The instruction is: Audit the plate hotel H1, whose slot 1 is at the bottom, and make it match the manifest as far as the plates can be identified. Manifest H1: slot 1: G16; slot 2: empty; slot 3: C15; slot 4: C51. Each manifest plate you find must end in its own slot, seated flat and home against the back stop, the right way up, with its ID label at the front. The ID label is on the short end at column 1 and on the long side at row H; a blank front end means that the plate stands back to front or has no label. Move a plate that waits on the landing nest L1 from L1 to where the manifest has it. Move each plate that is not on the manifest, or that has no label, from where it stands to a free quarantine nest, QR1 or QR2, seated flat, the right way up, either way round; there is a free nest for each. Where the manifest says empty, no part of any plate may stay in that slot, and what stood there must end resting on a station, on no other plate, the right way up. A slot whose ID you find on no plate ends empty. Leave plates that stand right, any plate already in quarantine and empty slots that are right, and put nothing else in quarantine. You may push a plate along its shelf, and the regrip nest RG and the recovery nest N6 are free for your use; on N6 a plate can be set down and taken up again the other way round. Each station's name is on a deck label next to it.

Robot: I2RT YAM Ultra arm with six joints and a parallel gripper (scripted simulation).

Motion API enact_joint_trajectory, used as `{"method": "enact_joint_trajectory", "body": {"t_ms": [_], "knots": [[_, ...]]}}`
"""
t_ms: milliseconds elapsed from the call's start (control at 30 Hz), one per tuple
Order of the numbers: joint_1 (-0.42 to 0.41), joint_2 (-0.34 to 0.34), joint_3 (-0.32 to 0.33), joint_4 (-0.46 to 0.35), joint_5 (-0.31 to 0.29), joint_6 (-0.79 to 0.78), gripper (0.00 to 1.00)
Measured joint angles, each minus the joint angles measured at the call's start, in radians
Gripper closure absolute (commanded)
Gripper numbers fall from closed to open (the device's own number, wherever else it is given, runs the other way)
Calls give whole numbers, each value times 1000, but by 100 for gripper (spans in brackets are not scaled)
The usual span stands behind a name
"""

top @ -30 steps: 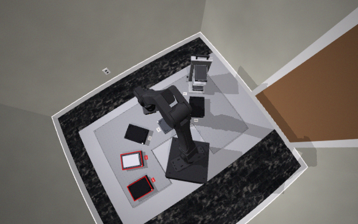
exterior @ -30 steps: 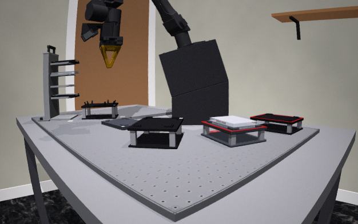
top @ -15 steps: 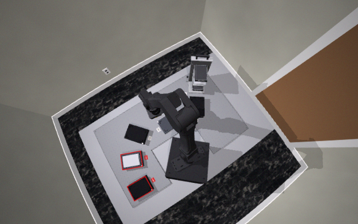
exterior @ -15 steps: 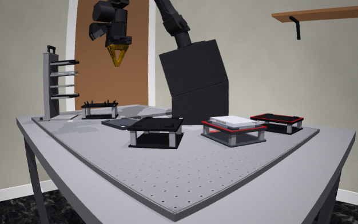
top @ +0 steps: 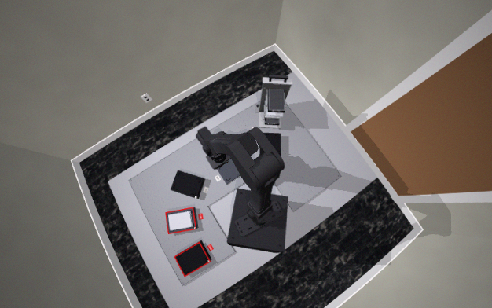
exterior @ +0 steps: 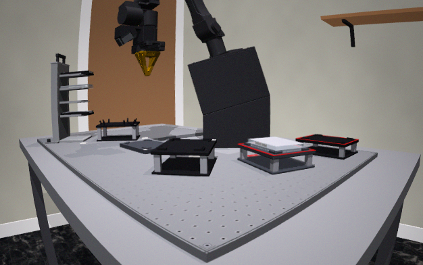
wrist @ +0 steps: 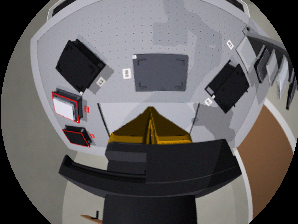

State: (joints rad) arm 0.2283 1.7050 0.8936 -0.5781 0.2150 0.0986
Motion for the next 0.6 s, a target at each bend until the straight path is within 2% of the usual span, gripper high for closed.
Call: {"method": "enact_joint_trajectory", "body": {"t_ms": [233,600], "knots": [[4,-73,-18,-40,-1,-6,100],[-93,-84,-7,-58,-16,-82,100]]}}
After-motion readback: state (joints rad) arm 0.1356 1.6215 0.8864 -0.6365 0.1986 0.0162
